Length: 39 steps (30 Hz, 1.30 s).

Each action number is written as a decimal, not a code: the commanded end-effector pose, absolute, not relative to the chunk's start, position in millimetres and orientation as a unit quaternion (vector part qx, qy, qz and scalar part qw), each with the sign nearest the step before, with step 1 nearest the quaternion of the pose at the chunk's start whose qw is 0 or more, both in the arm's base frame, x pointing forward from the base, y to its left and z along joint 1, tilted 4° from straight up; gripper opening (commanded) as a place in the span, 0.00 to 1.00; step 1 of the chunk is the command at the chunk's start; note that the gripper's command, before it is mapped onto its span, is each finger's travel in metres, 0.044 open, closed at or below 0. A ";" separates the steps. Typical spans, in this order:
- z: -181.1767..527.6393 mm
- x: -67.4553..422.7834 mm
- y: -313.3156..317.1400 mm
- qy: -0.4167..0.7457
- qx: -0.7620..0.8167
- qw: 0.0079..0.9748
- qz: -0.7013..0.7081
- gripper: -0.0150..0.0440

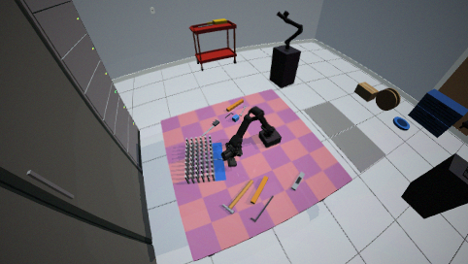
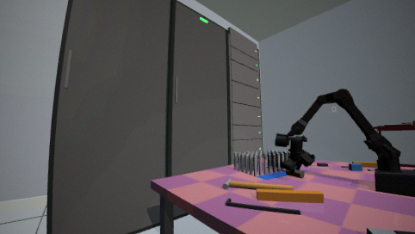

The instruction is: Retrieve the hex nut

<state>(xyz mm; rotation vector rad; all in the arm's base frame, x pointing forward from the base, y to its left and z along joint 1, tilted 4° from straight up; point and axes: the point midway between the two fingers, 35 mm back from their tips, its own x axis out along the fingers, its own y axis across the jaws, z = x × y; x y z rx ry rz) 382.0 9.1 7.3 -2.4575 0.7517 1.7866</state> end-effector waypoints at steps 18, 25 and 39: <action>6.3 368.8 14.2 0.241 -0.785 0.006 0.570 0.25; 5.9 364.6 15.9 0.241 -0.785 0.006 0.570 0.25; 5.1 356.1 19.3 0.241 -0.785 0.006 0.571 0.25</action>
